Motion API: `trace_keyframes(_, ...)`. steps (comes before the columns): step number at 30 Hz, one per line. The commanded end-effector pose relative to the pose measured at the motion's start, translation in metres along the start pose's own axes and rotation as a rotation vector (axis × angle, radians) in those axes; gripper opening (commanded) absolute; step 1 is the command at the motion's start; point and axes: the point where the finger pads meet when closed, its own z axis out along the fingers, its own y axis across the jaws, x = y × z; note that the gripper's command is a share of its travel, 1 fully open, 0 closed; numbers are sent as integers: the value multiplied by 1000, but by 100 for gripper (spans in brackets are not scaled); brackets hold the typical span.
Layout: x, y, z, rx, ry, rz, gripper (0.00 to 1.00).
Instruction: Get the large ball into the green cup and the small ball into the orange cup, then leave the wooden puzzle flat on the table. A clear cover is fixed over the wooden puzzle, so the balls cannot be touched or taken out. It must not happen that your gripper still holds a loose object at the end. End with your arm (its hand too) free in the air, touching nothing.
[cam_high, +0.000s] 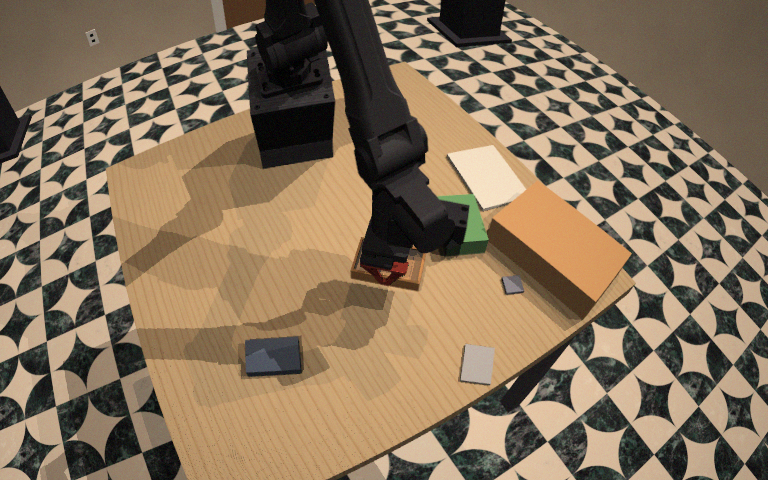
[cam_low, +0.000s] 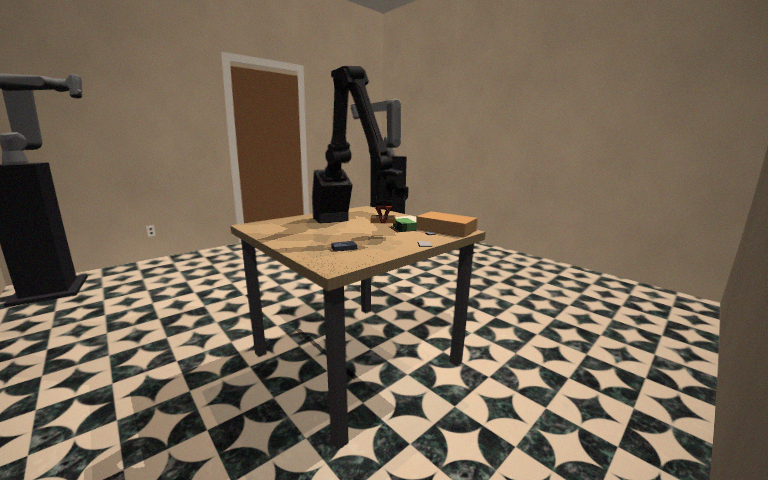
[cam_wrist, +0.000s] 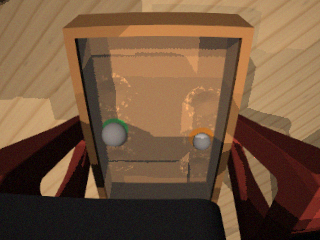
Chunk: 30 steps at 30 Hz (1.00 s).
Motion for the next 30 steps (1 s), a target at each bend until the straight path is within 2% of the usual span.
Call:
trace_keyframes(1, -7, -4, -5, 19, -19, 8, 69)
trace_keyframes(20, -7, -4, -5, 19, -19, 8, 69)
trace_keyframes(30, -3, -1, 3, 3, -4, 5, 69)
